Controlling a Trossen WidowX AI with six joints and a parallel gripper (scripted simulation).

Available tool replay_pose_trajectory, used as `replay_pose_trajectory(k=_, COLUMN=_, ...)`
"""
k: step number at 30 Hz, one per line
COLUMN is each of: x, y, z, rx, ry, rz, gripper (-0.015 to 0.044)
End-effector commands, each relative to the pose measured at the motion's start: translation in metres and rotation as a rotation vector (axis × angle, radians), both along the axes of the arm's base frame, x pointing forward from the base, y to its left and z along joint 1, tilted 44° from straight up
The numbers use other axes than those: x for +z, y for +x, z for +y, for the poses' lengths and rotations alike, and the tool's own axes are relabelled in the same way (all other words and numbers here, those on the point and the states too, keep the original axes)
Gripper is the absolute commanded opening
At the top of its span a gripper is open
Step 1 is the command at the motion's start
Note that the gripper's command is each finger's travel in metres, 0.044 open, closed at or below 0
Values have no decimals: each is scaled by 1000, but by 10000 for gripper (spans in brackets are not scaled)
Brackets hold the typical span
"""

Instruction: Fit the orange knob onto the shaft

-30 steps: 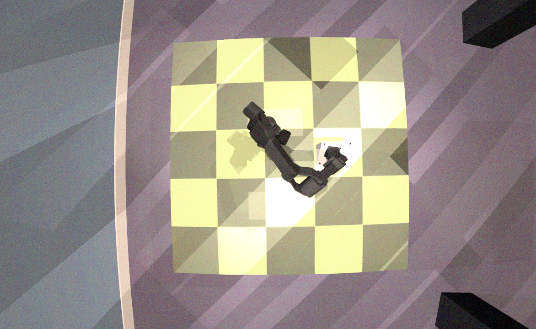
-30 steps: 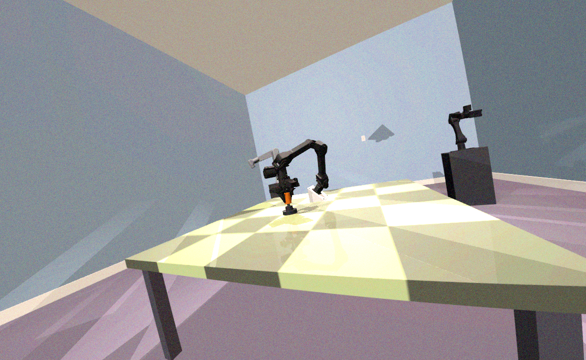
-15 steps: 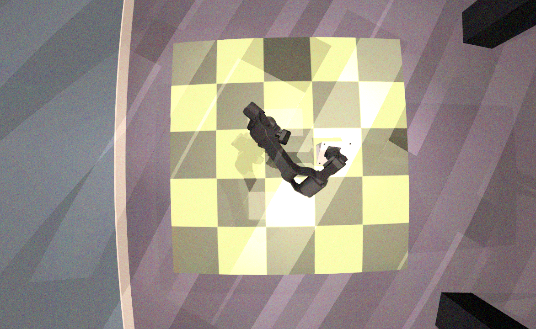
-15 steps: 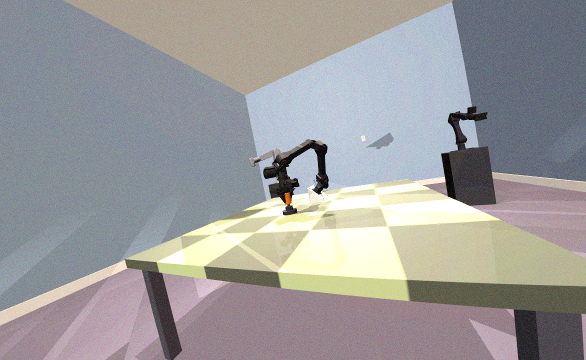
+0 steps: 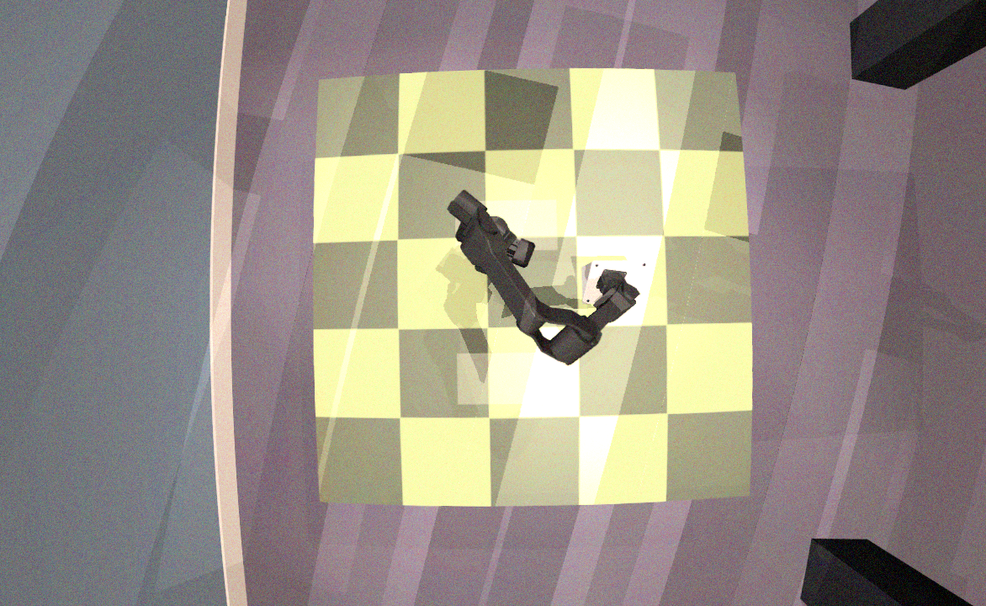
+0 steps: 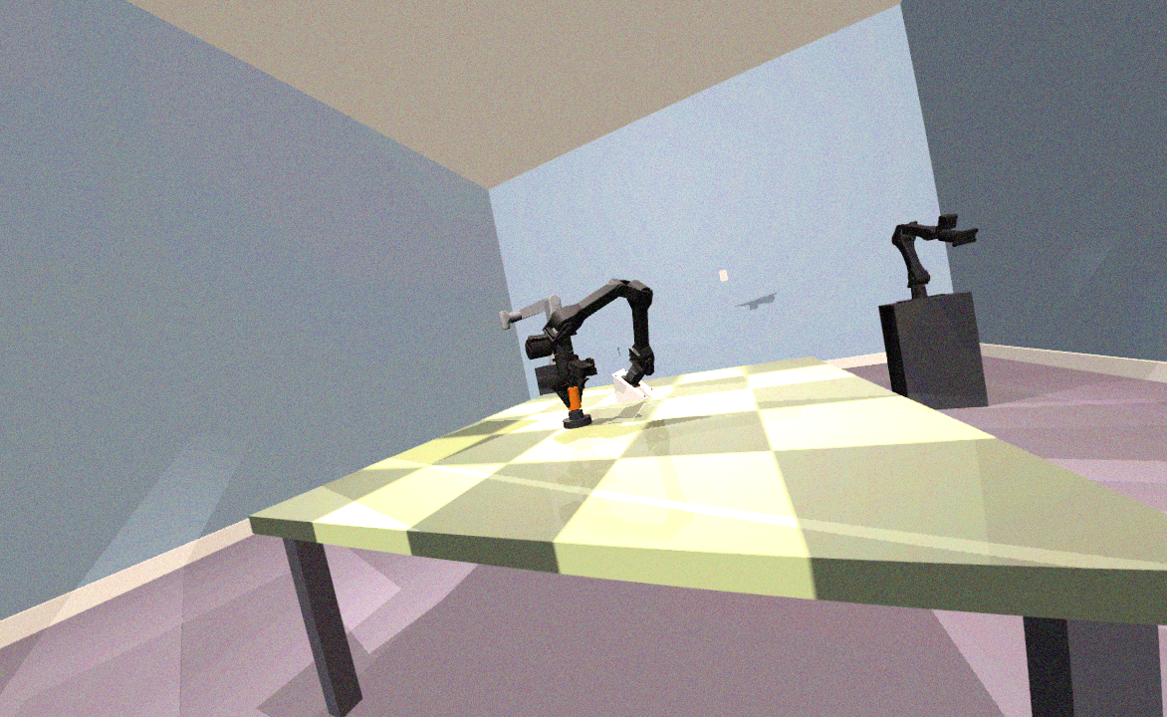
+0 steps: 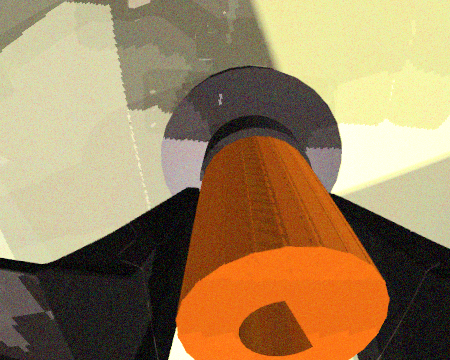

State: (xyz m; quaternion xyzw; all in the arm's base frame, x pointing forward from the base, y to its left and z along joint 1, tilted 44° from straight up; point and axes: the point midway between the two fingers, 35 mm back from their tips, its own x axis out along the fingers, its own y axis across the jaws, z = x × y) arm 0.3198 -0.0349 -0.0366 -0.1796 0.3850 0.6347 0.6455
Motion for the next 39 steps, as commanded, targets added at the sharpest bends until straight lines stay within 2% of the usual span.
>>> replay_pose_trajectory(k=1, x=-3, y=-1, z=2, rx=-9, ry=2, rz=3, gripper=0)
replay_pose_trajectory(k=12, x=-4, y=-1, z=3, rx=0, ry=0, rz=0, gripper=0)
replay_pose_trajectory(k=29, x=-4, y=-1, z=3, rx=0, ry=0, rz=0, gripper=440)
replay_pose_trajectory(k=36, x=-3, y=0, z=1, rx=-1, ry=0, rz=0, gripper=440)
replay_pose_trajectory(k=39, x=18, y=6, z=-21, rx=-1, ry=-3, rz=1, gripper=440)
